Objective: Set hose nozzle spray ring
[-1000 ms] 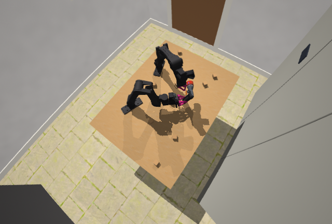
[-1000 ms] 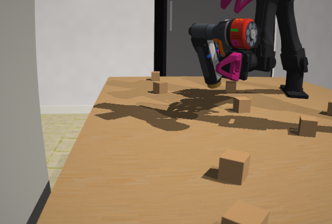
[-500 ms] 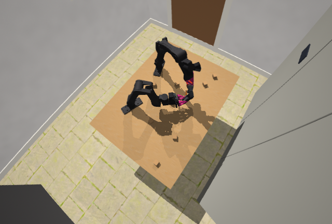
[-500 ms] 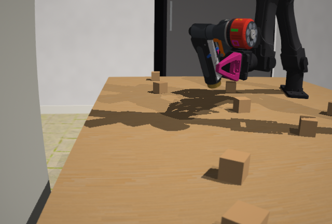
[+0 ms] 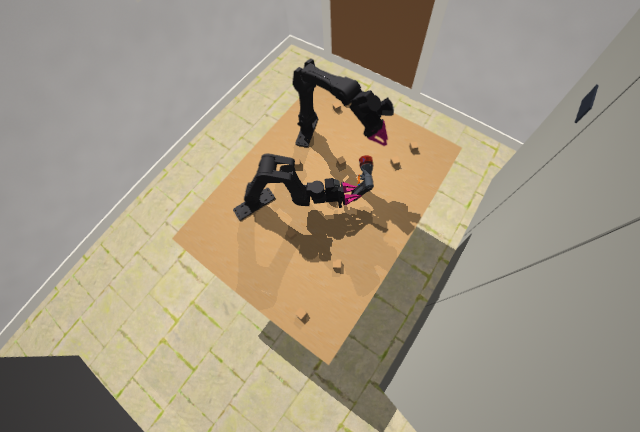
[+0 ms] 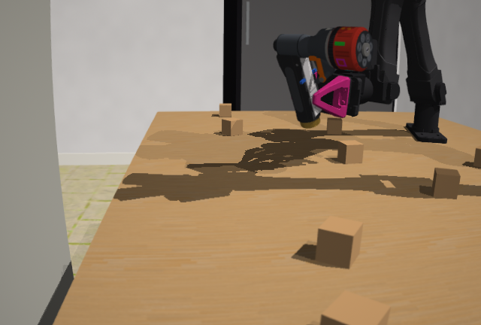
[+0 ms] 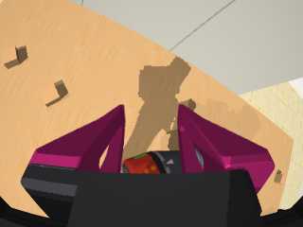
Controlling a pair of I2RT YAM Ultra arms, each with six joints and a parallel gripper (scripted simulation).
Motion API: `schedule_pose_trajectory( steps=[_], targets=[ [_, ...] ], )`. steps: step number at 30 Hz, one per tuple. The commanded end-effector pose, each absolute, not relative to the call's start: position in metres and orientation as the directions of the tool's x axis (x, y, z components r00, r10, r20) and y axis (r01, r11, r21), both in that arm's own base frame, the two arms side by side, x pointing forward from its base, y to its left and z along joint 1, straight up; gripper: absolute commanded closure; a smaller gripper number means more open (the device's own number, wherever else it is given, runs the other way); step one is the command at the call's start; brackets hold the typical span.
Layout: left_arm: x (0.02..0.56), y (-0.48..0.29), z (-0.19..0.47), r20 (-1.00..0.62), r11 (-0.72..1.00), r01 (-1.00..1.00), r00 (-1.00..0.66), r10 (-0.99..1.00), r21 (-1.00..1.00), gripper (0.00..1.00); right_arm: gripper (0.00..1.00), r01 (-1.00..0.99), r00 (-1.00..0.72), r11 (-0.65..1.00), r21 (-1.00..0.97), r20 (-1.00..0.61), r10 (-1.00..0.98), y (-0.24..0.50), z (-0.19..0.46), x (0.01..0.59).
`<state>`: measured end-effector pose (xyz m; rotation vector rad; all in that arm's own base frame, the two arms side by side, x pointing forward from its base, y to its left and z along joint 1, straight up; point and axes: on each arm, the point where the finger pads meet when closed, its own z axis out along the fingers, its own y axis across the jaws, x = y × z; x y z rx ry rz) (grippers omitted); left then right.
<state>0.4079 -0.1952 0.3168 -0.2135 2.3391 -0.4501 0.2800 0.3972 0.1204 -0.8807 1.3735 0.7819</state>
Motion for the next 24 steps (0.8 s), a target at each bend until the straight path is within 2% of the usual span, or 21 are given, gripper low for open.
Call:
schedule_pose_trajectory(
  steps=[1,8,24],
  targets=[
    [0.420,-0.179,0.362,-0.775,0.912,0.102,-0.570,-0.274,-0.397,0.63,0.64,-0.877,0.135,0.474,-0.081,-0.988,0.080,0.401,0.167,0.279],
    [0.423,-0.145,0.378,-0.852,0.928,0.131,-0.459,-0.254,-0.347,0.63,0.64,-0.877,0.135,0.474,-0.081,-0.988,0.080,0.401,0.167,0.279],
    [0.400,-0.044,0.418,-0.993,0.989,0.112,-0.072,-0.092,-0.099,0.63,0.64,-0.877,0.135,0.474,-0.081,-0.988,0.080,0.401,0.167,0.279]
  ],
)
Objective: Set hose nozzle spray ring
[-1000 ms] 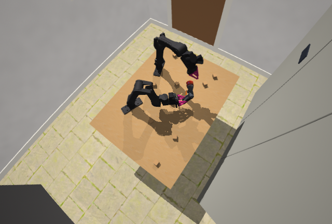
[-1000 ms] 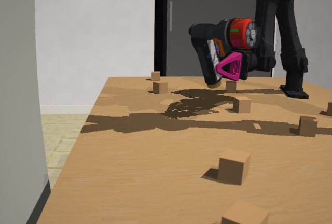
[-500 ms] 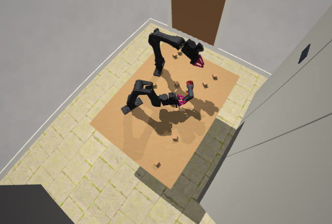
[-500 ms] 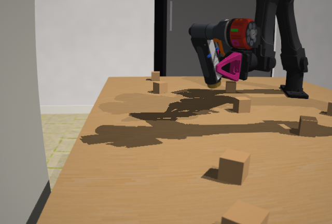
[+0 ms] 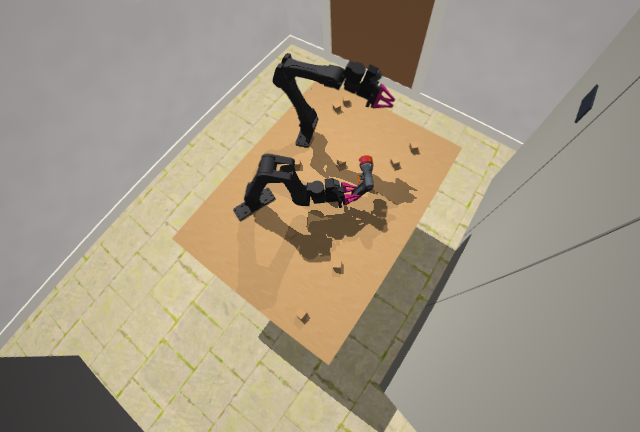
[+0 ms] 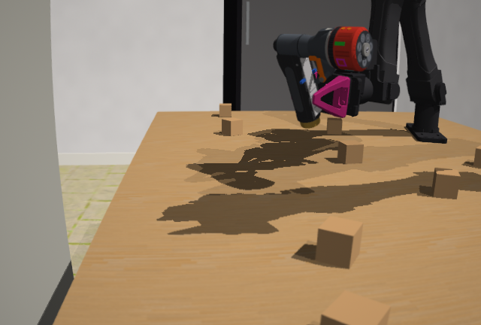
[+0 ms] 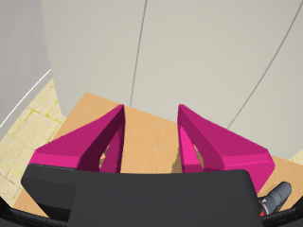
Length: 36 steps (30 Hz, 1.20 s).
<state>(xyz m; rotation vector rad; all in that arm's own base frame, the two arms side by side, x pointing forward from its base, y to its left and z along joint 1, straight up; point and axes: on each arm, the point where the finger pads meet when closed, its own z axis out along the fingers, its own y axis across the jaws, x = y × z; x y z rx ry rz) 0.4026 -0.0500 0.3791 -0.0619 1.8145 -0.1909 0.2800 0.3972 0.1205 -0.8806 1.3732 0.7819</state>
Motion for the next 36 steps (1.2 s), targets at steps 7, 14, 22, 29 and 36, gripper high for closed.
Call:
schedule_pose_trajectory(
  steps=[7,14,22,29,36],
  targets=[
    [0.379,-0.009,0.427,-0.997,0.999,0.043,0.071,0.021,0.024,0.63,0.64,-0.877,0.135,0.474,-0.081,-0.988,0.080,0.401,0.167,0.279],
    [0.366,0.002,0.447,-0.994,1.000,0.013,0.108,-0.015,-0.014,0.63,0.64,-0.877,0.135,0.474,-0.081,-0.988,0.080,0.401,0.167,0.279],
    [0.385,-0.003,0.429,-0.998,1.000,0.015,0.059,-0.010,-0.009,0.63,0.64,-0.877,0.135,0.474,-0.081,-0.988,0.080,0.401,0.167,0.279],
    [0.382,-0.001,0.432,-0.998,1.000,0.006,0.064,0.001,0.002,0.63,0.64,-0.877,0.135,0.474,-0.081,-0.988,0.080,0.401,0.167,0.279],
    [0.379,0.002,0.431,-0.998,1.000,-0.004,0.064,0.002,0.001,0.63,0.64,-0.877,0.135,0.474,-0.081,-0.988,0.080,0.401,0.167,0.279]
  ],
)
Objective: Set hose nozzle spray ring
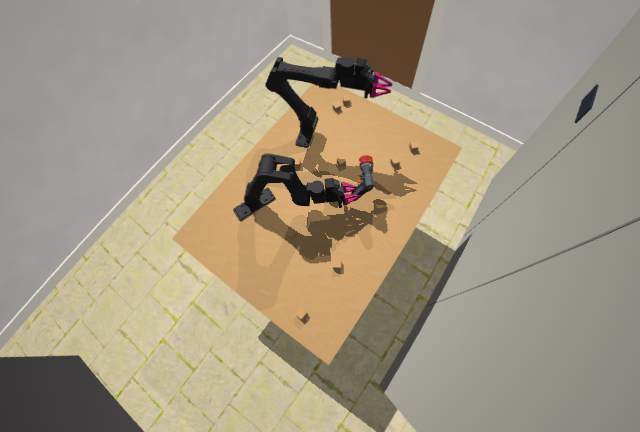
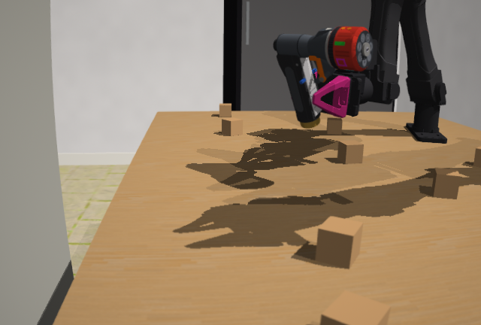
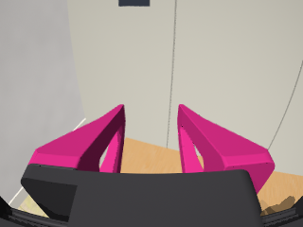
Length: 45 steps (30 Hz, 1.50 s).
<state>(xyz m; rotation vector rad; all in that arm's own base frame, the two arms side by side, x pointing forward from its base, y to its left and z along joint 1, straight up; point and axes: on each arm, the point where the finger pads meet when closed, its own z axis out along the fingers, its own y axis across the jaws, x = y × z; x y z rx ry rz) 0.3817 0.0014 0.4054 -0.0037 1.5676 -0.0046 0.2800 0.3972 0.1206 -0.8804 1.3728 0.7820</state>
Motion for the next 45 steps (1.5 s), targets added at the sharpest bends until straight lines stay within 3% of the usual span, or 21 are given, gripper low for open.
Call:
schedule_pose_trajectory(
  steps=[1,18,26,38,40,42,45],
  targets=[
    [0.381,0.000,0.433,-0.998,1.000,0.001,0.065,0.003,0.003,0.63,0.64,-0.877,0.135,0.474,-0.081,-0.988,0.080,0.401,0.167,0.279],
    [0.370,-0.001,0.444,-0.996,1.000,0.005,0.092,0.003,0.003,0.63,0.64,-0.862,0.148,0.499,-0.092,-0.986,0.073,0.398,0.172,0.292],
    [0.370,-0.001,0.444,-0.996,1.000,0.005,0.093,0.003,0.003,0.63,0.64,-0.870,0.048,0.477,-0.125,-0.984,-0.169,0.397,0.136,0.313],
    [0.370,-0.001,0.444,-0.996,1.000,0.005,0.093,0.003,0.003,0.63,0.64,-0.870,-0.013,0.470,-0.151,-0.944,-0.329,0.378,0.150,0.338],
    [0.370,-0.001,0.444,-0.996,1.000,0.005,0.093,0.003,0.003,0.63,0.64,-0.876,-0.100,0.464,-0.130,-0.893,-0.439,0.363,0.107,0.345],
    [0.370,-0.001,0.444,-0.996,1.000,0.005,0.093,0.003,0.003,0.63,0.64,-0.877,-0.049,0.450,-0.169,-0.900,-0.432,0.363,0.133,0.354],
    [0.370,-0.001,0.444,-0.996,1.000,0.005,0.093,0.003,0.003,0.63,0.64,-0.884,-0.087,0.438,-0.163,-0.864,-0.496,0.349,0.123,0.362]
  ],
)
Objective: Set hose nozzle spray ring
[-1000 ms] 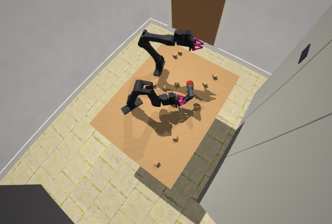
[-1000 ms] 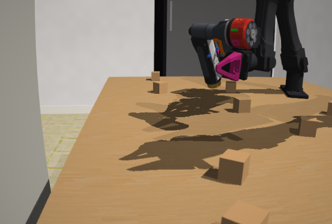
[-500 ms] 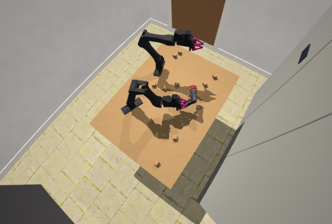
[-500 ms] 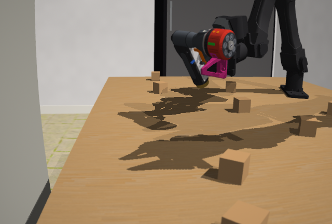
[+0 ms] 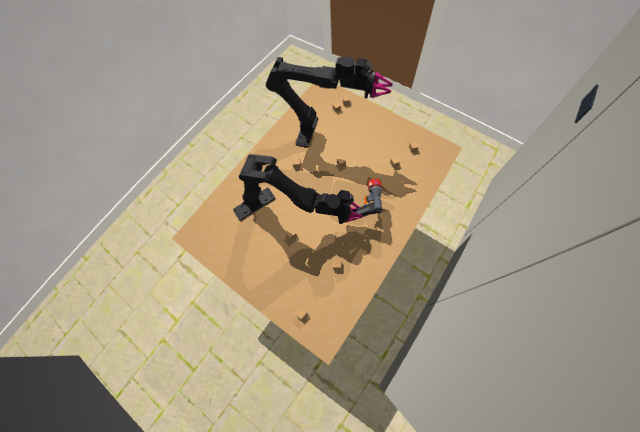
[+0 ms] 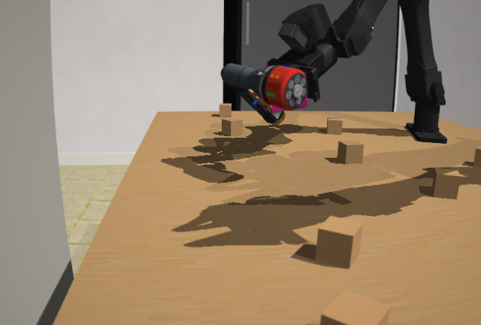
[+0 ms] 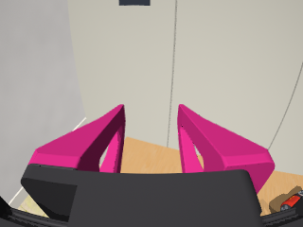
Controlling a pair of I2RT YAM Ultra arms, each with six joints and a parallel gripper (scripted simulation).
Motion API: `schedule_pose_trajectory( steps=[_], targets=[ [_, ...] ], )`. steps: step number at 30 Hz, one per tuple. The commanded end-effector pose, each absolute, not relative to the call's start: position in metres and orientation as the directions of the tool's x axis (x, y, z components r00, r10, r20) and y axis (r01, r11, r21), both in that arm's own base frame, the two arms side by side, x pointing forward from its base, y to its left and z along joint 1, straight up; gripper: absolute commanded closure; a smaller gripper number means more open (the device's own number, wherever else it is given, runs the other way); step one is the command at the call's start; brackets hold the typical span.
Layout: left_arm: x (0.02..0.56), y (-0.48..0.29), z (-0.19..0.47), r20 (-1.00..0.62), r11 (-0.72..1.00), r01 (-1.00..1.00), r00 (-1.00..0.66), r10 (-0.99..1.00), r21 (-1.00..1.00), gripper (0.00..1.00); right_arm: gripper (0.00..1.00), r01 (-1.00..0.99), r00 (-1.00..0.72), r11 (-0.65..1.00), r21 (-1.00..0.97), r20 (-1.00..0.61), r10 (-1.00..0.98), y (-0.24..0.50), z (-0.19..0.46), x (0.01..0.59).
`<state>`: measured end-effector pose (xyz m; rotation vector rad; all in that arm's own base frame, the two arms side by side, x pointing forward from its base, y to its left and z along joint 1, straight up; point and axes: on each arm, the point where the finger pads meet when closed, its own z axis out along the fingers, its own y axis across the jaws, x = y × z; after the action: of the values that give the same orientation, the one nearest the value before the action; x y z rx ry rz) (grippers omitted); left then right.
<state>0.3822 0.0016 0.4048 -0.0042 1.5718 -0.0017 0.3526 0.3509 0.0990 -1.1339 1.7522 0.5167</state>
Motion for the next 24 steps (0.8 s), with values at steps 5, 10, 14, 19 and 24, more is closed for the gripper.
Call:
schedule_pose_trajectory(
  steps=[5,10,14,19,24],
  targets=[
    [0.370,-0.001,0.444,-0.996,1.000,0.005,0.093,0.003,0.003,0.63,0.64,-0.898,-0.153,0.421,-0.129,-0.806,-0.572,0.335,0.094,0.367],
    [0.370,-0.001,0.444,-0.996,1.000,0.005,0.093,0.003,0.003,0.63,0.64,-0.911,-0.220,0.404,-0.084,-0.730,-0.648,0.307,0.082,0.371],
    [0.370,-0.001,0.444,-0.996,1.000,0.005,0.093,0.003,0.003,0.63,0.64,-0.920,-0.276,0.390,-0.029,-0.659,-0.700,0.284,0.072,0.370],
    [0.370,-0.001,0.444,-0.996,1.000,0.005,0.093,0.003,0.003,0.63,0.64,-0.926,-0.336,0.375,0.054,-0.574,-0.747,0.255,0.068,0.362],
    [0.370,-0.001,0.444,-0.996,1.000,0.005,0.093,0.003,0.003,0.63,0.64,-0.922,-0.372,0.369,0.114,-0.523,-0.767,0.238,0.068,0.355]
  ],
)
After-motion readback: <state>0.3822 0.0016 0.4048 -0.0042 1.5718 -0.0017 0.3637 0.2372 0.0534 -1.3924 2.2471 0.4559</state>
